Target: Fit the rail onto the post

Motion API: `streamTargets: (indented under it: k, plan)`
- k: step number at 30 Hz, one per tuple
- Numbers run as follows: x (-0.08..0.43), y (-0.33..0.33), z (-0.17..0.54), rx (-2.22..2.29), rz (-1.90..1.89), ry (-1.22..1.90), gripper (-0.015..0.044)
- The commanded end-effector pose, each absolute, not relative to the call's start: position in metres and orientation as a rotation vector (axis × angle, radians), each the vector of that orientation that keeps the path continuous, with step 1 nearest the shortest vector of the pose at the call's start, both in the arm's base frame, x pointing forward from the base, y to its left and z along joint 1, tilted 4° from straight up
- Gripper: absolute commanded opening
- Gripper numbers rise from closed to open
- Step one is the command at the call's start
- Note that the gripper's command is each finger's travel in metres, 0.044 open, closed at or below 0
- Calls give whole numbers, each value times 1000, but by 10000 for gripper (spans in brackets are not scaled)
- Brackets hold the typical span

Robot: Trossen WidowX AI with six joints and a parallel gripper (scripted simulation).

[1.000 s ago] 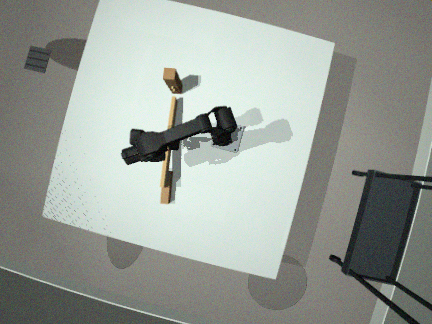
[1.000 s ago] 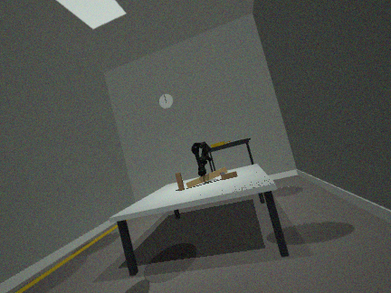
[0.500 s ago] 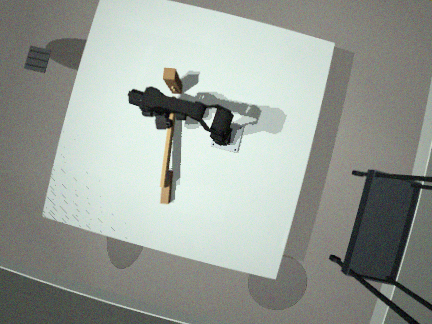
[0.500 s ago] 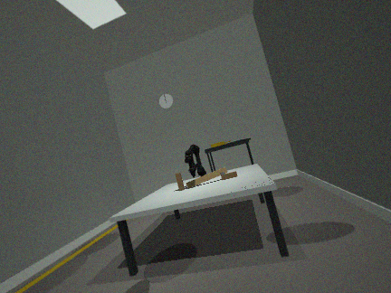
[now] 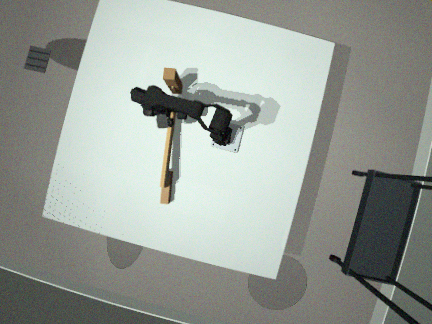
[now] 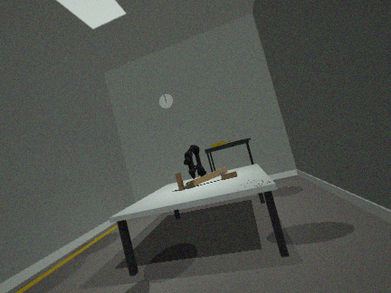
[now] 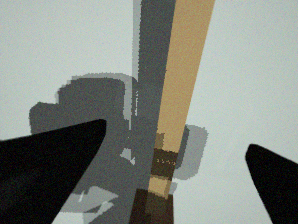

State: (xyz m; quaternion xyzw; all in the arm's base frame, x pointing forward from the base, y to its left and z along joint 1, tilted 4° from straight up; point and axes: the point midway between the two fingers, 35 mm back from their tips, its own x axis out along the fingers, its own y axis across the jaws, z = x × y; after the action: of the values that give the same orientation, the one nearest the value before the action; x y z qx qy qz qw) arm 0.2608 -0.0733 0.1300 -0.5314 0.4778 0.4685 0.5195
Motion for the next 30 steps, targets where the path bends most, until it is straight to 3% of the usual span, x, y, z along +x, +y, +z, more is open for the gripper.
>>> streamTargets:
  k: [1, 30]
  plan:
    - [261, -72, 122, -1272, 1136, 1141, 440]
    - [264, -72, 76, -1272, 1136, 1141, 440]
